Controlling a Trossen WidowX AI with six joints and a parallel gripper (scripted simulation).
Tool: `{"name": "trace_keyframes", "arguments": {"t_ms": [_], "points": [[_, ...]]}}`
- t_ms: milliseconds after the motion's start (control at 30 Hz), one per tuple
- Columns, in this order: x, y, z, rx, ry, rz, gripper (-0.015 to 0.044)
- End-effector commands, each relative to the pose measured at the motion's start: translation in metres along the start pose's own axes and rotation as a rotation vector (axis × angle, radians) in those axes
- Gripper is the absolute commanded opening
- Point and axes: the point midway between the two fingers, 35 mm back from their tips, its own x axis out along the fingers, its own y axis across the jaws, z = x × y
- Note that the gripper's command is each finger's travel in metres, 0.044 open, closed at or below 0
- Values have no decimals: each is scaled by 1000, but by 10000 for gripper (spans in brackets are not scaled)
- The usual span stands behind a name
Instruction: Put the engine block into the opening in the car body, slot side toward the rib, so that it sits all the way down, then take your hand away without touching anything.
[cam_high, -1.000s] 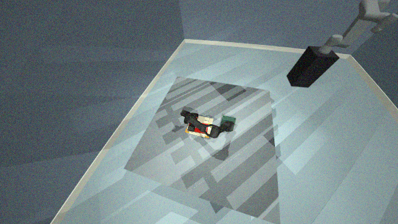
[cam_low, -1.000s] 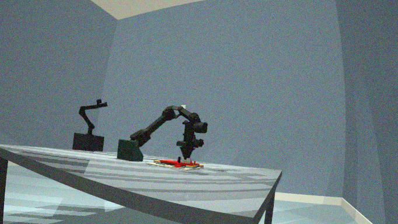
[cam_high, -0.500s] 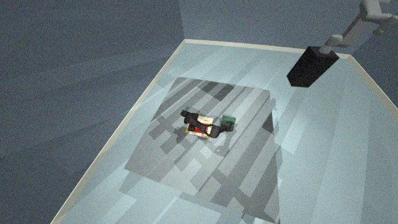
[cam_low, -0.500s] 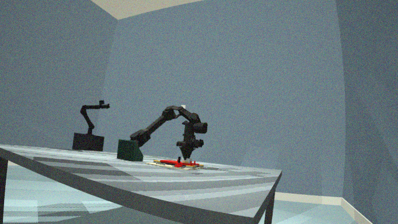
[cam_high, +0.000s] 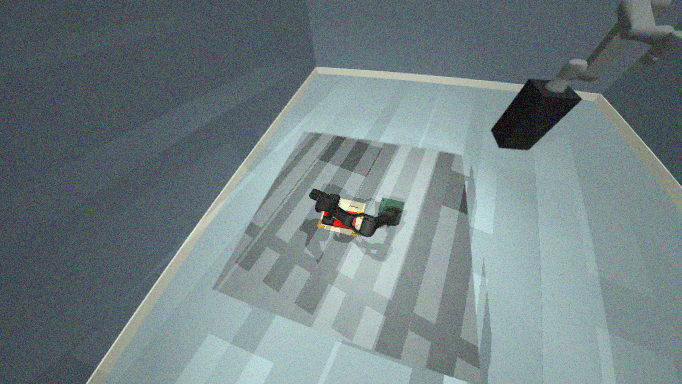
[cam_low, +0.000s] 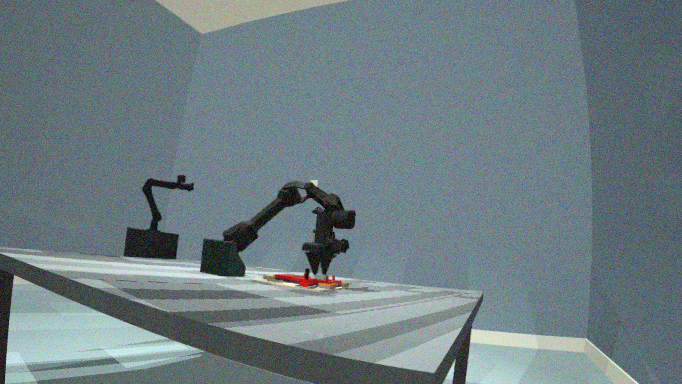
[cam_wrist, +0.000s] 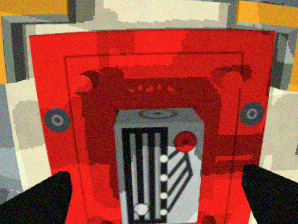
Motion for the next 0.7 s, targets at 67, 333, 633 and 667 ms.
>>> {"name": "trace_keyframes", "arguments": {"t_ms": [67,333,633,667], "points": [[0,0,0,-1,0,-1,440],[0,0,0,-1,0,-1,440],[-14,-1,0,5,0,3,414],[-14,-1,0,5,0,3,387]]}}
